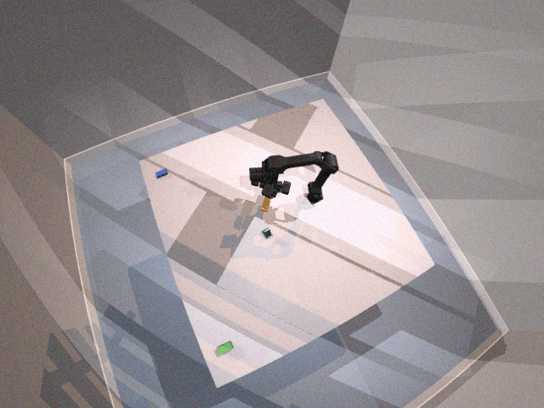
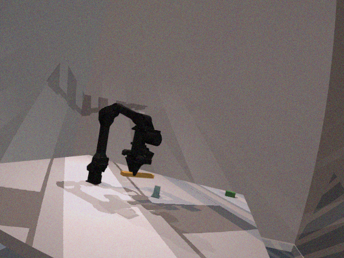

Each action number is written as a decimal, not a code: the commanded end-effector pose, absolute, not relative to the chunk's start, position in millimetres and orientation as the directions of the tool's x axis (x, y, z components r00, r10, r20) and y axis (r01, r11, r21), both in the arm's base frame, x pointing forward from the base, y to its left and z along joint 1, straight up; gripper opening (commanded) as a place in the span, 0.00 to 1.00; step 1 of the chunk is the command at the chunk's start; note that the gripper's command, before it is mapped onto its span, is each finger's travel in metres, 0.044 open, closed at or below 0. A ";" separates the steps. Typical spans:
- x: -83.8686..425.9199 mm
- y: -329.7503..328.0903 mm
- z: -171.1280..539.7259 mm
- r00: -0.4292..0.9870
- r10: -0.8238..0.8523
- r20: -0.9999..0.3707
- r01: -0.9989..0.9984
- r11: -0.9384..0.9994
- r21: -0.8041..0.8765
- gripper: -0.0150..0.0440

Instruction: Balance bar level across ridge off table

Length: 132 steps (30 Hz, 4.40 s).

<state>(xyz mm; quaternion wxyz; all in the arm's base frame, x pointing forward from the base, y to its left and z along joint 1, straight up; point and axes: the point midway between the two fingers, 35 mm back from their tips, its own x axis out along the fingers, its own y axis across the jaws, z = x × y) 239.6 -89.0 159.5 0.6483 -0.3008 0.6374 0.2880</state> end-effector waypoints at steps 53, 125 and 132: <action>332.5 49.7 149.0 0.026 0.004 -1.000 -0.993 -0.112 -0.026 0.25; 334.8 49.3 114.1 0.026 0.004 -1.000 -0.993 -0.113 -0.027 0.25; 334.8 49.3 113.6 0.026 0.004 -1.000 -0.993 -0.113 -0.027 0.25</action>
